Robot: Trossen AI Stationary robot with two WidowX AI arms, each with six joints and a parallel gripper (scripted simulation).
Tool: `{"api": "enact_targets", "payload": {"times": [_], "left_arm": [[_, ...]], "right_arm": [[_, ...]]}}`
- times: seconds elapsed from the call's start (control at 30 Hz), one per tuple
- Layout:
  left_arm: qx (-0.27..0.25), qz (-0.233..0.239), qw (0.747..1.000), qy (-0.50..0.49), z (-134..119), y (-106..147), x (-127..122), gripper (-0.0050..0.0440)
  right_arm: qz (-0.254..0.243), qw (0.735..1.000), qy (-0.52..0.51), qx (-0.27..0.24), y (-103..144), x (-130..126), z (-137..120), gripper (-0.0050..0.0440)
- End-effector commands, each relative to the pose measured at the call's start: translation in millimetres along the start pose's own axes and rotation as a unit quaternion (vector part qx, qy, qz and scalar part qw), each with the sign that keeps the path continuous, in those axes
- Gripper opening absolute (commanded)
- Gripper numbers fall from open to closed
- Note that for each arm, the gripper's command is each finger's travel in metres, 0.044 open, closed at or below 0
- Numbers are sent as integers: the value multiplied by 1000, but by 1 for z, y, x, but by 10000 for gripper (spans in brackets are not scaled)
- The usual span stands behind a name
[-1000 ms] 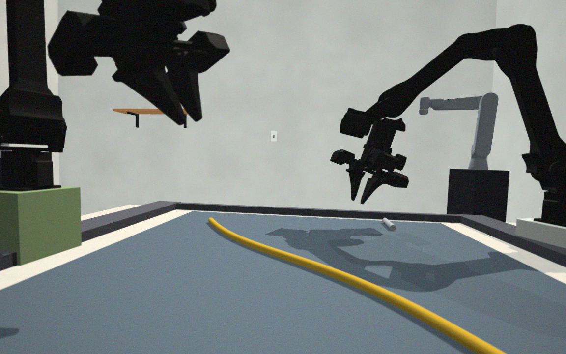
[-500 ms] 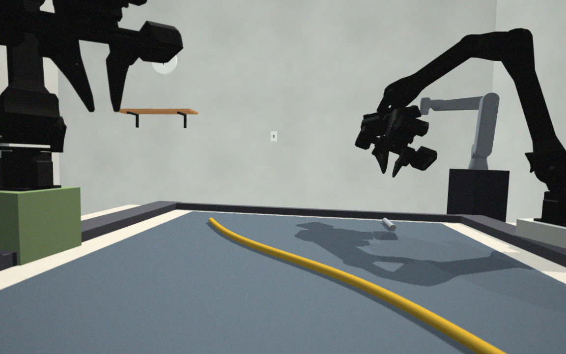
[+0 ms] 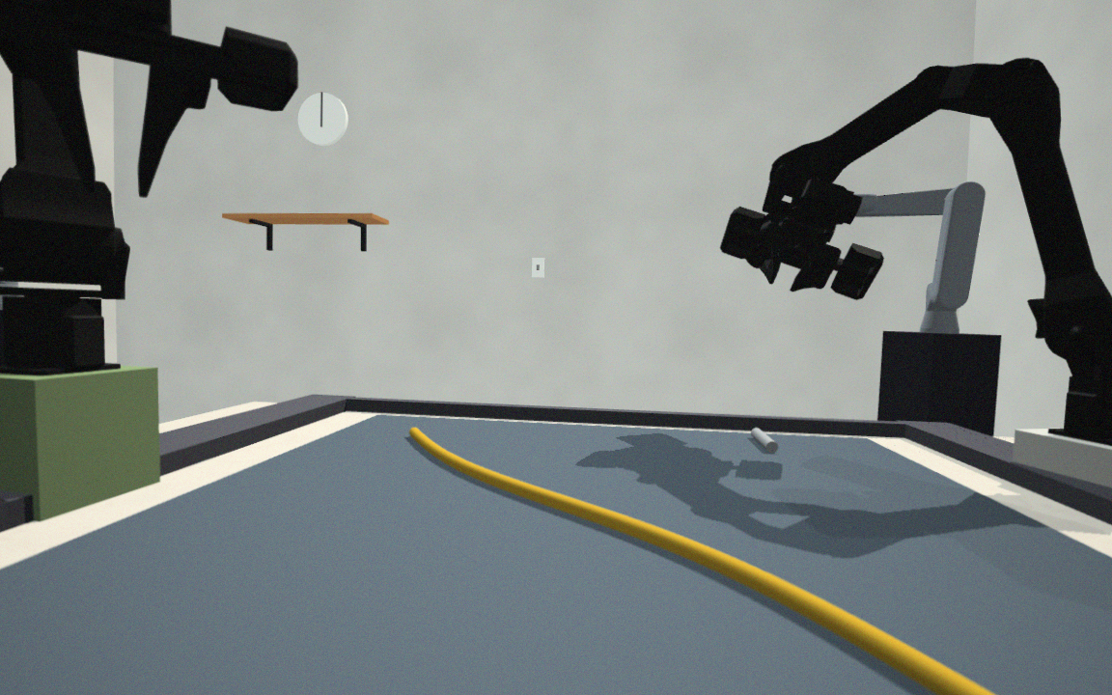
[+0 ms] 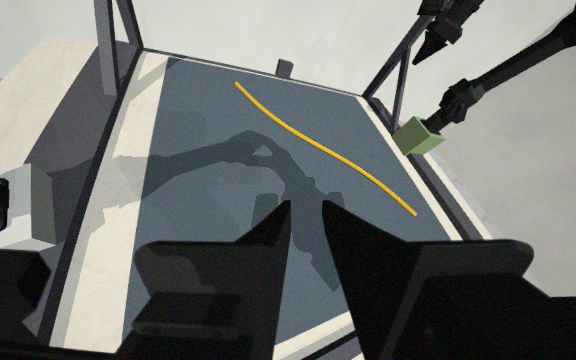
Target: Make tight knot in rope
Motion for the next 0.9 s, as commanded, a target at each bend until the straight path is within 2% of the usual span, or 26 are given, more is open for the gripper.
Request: {"api": "enact_targets", "payload": {"times": [0.0, 0.63, 0.87], "left_arm": [[-6, -6, 1000, -7, -2, 6, -3, 100], [-6, -6, 1000, -6, 5, 1, 6, 100], [-5, -5, 1000, -5, 25, -19, 40, 100]], "right_arm": [[-17, 1000, 9, 2, 9, -7, 8, 100], [-17, 1000, 9, 2, 9, -7, 8, 100], [-17, 1000, 9, 2, 9, -7, 8, 100]]}}
Point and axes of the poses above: on each arm, the point midway between the two fingers, 35 mm back from their tips, its own y axis back along the fingers, its own x axis across the jaws, z = x × y, the point moved 1 cm from there along y, back along the fingers, and after that the axes turned 12 degrees about y, right-handed, at the moved point
